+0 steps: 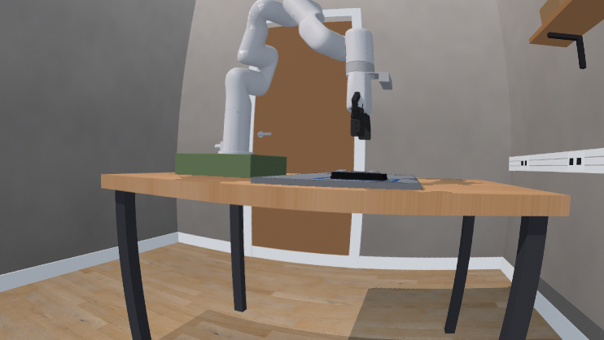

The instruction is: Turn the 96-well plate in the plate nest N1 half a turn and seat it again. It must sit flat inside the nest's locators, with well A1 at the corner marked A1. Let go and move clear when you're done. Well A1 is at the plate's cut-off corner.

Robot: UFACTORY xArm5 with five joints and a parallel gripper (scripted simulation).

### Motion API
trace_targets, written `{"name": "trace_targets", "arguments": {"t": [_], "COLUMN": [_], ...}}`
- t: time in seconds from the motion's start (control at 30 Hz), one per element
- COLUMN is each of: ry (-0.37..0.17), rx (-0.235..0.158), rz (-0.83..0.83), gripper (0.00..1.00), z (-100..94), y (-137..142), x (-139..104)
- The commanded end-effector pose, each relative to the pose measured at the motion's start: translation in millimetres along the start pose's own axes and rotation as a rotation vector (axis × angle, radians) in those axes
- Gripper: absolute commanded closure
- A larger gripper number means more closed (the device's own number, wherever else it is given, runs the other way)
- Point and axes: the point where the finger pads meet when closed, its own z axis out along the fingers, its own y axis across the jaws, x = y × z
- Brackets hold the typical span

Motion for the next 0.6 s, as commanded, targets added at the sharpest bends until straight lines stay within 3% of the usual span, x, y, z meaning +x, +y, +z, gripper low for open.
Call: {"name": "trace_targets", "arguments": {"t": [0.0, 0.57], "ry": [0.005, 0.005], "rx": [0.001, 0.002], "rz": [0.0, 0.5], "gripper": [0.0, 0.0], "z": [-1.7, -1.7], "y": [0.6, 0.6], "x": [1.4, 1.4]}}
